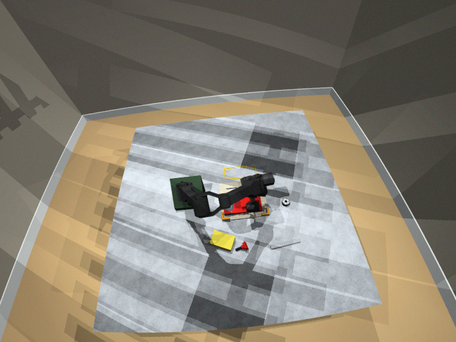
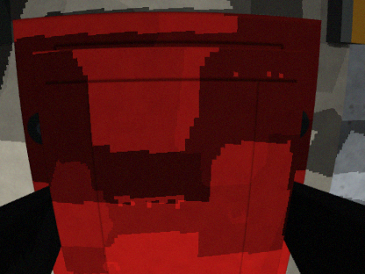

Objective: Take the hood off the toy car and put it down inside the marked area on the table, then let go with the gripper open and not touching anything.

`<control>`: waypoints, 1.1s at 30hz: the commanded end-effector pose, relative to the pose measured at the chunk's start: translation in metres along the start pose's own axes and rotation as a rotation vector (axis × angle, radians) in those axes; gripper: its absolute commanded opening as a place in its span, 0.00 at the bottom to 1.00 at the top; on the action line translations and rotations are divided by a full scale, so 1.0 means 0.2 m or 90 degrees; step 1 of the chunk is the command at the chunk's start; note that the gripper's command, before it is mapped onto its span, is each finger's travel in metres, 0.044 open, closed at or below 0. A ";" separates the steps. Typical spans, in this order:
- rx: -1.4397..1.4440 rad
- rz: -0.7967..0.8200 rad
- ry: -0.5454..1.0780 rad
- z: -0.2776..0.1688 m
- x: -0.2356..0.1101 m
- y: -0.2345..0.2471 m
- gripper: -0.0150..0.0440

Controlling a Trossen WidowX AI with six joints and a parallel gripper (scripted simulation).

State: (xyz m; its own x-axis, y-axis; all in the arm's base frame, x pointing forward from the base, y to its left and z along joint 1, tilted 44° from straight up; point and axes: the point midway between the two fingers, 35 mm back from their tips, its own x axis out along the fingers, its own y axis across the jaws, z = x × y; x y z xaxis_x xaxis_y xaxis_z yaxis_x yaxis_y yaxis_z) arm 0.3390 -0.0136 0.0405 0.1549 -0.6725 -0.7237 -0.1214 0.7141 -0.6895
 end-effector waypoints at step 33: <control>0.000 0.001 0.000 0.00 -0.11 0.00 0.25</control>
State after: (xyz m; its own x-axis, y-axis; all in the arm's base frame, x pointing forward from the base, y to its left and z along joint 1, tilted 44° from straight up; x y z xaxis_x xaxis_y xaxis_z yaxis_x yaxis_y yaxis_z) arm 0.3340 -0.0027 0.0525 0.1462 -0.6768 -0.7215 -0.1286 0.7101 -0.6922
